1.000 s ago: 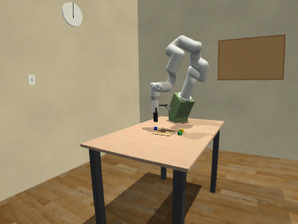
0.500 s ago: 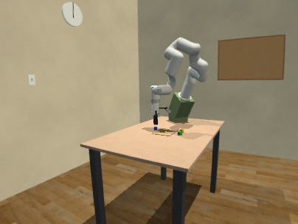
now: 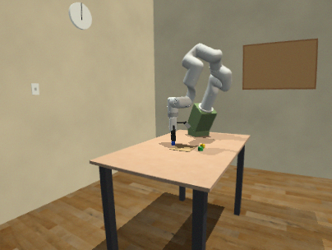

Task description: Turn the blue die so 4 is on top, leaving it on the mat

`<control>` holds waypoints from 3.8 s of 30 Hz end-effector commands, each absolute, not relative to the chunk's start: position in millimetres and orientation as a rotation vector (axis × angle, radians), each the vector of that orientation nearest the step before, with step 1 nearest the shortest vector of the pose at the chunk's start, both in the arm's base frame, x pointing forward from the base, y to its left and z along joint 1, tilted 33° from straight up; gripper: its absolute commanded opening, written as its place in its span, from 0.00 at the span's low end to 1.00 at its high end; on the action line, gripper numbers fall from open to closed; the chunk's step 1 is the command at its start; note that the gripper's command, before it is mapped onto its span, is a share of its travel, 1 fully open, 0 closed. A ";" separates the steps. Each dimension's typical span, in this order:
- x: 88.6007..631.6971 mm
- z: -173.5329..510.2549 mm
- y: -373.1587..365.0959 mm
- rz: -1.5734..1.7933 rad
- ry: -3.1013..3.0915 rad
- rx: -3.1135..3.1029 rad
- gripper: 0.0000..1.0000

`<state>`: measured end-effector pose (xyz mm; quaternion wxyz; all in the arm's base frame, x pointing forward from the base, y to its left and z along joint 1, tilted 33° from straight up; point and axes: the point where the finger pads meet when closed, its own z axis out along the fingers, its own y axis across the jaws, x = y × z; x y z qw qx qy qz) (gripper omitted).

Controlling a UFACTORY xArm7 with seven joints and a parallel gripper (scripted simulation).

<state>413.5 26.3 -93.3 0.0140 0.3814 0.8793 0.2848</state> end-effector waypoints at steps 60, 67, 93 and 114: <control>416.0 -94.3 24.6 0.885 2.735 1.189 0.42; 416.0 -94.3 24.6 0.885 2.735 1.189 0.42; 416.0 -94.3 24.6 0.885 2.735 1.189 0.42; 421.3 -112.3 35.0 0.885 2.735 1.189 0.42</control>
